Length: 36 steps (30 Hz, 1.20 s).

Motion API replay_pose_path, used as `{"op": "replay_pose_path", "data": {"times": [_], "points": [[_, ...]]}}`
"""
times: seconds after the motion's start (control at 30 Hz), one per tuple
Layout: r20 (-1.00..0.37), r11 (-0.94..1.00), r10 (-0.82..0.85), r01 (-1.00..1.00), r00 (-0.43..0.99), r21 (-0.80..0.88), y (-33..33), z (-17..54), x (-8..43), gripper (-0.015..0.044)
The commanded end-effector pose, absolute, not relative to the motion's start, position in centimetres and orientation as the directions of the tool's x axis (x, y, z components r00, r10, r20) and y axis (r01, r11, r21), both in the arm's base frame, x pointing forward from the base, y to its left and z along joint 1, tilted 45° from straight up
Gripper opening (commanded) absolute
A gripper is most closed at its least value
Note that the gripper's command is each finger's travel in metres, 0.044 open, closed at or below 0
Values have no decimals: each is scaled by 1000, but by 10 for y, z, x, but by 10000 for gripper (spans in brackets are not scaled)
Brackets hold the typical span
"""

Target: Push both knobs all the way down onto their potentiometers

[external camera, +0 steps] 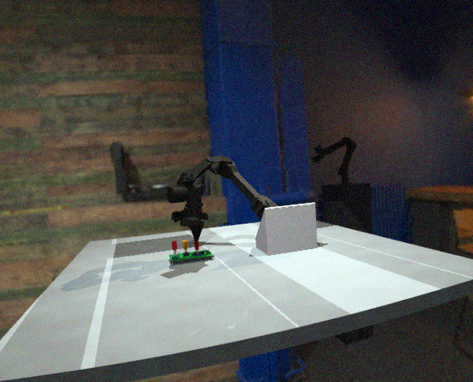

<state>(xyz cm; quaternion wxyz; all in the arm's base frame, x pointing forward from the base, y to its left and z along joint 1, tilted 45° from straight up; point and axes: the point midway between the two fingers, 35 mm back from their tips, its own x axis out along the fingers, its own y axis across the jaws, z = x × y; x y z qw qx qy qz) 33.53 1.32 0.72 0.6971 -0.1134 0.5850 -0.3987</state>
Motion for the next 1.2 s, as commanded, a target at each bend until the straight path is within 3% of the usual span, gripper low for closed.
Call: {"op": "replay_pose_path", "data": {"times": [0.0,1.17], "points": [[-717,639,-696,440,-19,-632,-1,-3,338,0],[-717,638,-697,440,-19,-632,-5,-7,338,0]]}}
